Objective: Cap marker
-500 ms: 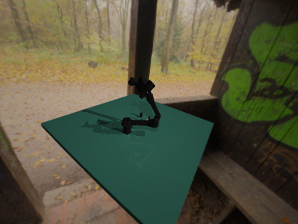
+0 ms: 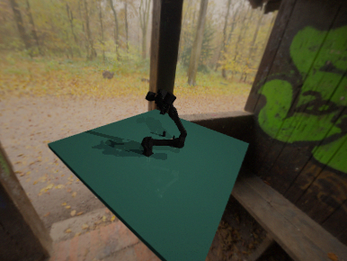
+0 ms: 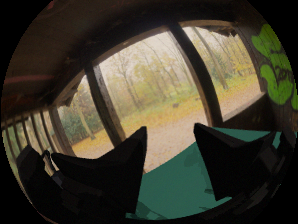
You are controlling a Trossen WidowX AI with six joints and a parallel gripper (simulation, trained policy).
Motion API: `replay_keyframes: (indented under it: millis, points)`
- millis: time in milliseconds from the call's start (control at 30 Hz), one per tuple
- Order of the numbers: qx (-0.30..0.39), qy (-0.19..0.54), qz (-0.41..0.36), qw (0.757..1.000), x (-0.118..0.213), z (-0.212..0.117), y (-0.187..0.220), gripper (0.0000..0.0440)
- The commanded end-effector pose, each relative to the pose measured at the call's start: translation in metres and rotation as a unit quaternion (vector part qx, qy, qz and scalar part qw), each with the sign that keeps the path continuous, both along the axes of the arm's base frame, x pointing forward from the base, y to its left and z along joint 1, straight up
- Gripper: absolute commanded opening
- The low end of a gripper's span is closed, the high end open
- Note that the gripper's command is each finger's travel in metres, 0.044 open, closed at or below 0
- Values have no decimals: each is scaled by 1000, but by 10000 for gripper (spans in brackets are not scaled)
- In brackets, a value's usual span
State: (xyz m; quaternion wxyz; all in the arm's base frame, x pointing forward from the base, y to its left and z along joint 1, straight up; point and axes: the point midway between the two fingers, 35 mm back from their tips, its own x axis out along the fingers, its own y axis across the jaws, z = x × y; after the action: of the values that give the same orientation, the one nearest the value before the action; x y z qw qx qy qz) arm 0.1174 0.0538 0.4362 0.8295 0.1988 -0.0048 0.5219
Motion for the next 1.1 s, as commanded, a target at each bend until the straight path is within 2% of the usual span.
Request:
replay_keyframes:
  millis: [0,1067]
  points:
    - [-18,-6,3,1000,-6,-3,6,224]
    - [-147,-14,1,989,-34,-25,44,296]
